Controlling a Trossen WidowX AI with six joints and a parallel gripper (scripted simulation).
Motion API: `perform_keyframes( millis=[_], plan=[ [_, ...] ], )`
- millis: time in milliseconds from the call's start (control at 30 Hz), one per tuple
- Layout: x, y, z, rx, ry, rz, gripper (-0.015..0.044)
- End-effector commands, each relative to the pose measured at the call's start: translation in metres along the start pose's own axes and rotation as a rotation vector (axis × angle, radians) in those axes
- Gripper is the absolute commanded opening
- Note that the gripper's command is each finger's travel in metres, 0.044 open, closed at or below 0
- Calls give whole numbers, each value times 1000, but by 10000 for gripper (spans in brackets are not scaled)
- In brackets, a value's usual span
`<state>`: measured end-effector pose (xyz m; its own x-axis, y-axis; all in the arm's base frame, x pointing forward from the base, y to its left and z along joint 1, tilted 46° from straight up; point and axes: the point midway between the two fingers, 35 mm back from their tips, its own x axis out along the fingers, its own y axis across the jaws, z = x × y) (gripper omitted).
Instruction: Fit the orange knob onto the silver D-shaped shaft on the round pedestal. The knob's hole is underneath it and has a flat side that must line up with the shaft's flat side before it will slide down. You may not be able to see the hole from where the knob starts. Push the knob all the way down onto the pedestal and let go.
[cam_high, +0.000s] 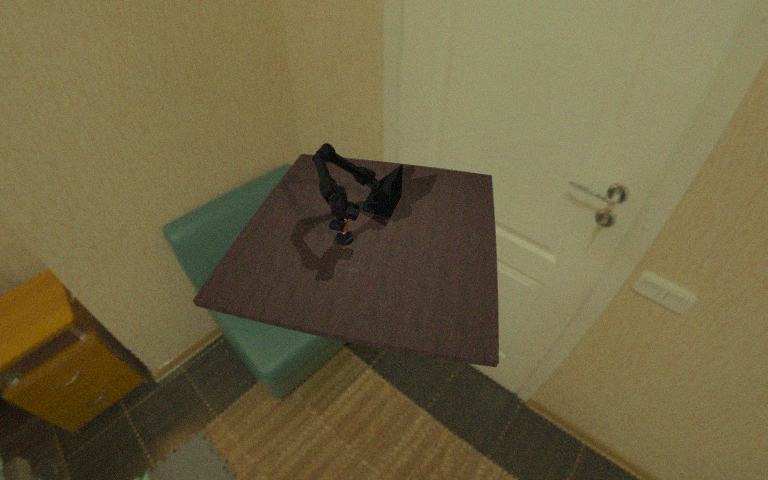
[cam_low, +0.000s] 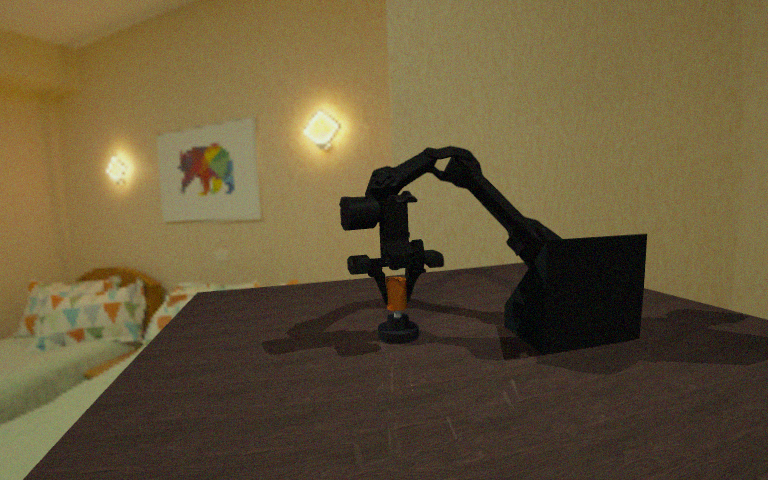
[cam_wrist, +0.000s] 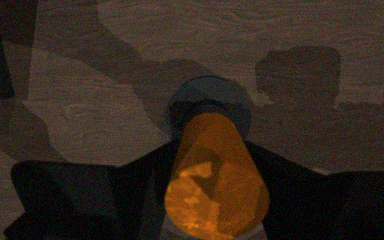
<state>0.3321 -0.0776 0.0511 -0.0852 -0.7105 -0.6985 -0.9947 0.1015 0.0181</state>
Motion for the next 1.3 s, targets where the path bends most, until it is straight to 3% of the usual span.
perform_keyframes(
  millis=[0,1267],
  plan=[
    [-1,-1,-2,0,-1,-6,0],
    [2,1,1,0,-1,-6,0]
  ],
)
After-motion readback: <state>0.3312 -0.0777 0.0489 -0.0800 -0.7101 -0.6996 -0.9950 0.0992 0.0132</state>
